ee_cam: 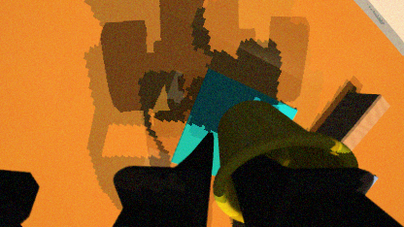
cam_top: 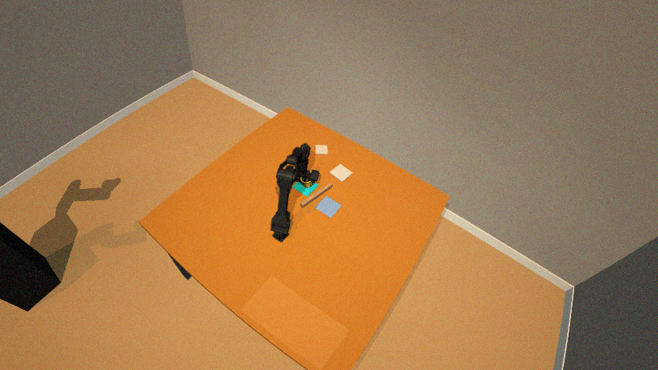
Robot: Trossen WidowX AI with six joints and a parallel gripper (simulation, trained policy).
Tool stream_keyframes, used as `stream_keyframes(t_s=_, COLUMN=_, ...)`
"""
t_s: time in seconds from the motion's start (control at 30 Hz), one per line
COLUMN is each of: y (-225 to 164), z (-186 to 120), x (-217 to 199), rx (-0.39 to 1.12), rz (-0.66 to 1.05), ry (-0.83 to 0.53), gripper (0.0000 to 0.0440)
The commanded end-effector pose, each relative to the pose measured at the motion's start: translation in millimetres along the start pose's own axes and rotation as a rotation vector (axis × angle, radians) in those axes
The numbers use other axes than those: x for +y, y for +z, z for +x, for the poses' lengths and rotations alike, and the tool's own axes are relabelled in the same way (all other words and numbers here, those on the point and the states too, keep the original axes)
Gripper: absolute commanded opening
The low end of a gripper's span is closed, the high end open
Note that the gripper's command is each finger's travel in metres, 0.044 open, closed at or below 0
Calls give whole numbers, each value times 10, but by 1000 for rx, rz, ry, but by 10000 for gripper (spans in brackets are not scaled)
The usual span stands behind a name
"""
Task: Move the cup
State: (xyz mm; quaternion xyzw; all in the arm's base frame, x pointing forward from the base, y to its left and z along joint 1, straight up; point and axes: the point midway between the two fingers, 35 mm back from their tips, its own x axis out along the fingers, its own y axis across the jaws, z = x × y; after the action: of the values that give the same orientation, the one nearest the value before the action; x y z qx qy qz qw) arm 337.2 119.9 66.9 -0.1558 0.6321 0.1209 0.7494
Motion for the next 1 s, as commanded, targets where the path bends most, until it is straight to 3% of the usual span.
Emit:
stream_keyframes(t_s=0.0, y=-10, z=33, x=-14, rx=-9, rz=14, ry=-5, gripper=59)
stream_keyframes(t_s=0.23, y=70, z=-48, x=-38, rx=-64, rz=41, ry=11, gripper=147)
stream_keyframes(t_s=0.47, y=130, z=-201, x=-56, rx=-125, rz=47, ry=28, gripper=139)
stream_keyframes(t_s=0.97, y=37, z=-593, x=-52, rx=-188, rz=77, ry=77, gripper=195)
